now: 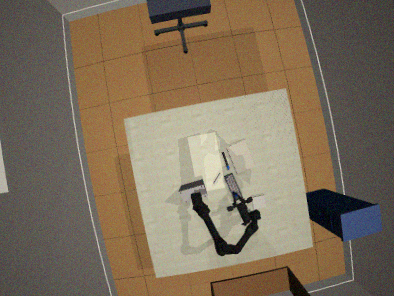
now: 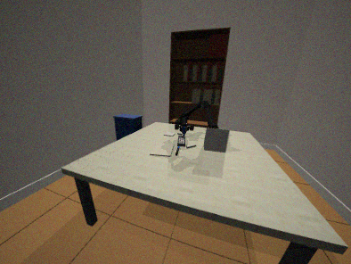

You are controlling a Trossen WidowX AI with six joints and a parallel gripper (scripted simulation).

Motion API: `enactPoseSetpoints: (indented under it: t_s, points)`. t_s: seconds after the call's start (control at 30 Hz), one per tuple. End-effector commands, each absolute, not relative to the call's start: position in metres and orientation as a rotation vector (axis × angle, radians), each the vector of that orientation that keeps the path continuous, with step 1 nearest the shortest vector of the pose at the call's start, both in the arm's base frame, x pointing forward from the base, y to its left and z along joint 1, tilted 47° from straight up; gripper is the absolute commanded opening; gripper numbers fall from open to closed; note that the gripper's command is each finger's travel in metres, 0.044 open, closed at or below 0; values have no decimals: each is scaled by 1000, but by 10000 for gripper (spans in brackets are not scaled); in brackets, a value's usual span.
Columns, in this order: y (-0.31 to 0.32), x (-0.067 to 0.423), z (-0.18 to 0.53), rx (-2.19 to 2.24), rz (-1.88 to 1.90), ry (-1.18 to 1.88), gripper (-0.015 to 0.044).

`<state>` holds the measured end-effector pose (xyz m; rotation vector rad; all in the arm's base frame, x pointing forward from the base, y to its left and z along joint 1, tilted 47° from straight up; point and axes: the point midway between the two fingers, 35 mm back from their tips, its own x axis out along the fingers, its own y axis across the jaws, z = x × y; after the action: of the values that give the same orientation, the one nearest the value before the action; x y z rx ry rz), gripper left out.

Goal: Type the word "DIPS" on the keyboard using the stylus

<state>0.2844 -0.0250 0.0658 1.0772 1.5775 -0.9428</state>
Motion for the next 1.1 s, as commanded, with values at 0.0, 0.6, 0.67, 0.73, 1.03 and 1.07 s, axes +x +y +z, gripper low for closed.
enactPoseSetpoints:
  t_s: [0.0,0.6,0.67,0.73,1.03,1.07]
  points:
    - [-26,284,63,1070,-947,1584,81]
    - [-30,285,59,1069,-947,1584,81]
    - [-31,285,58,1069,-947,1584,81]
    - [-31,285,58,1069,-947,1584,81]
    - [-31,285,57,1069,-947,1584,81]
    - [-31,285,58,1069,-947,1584,81]
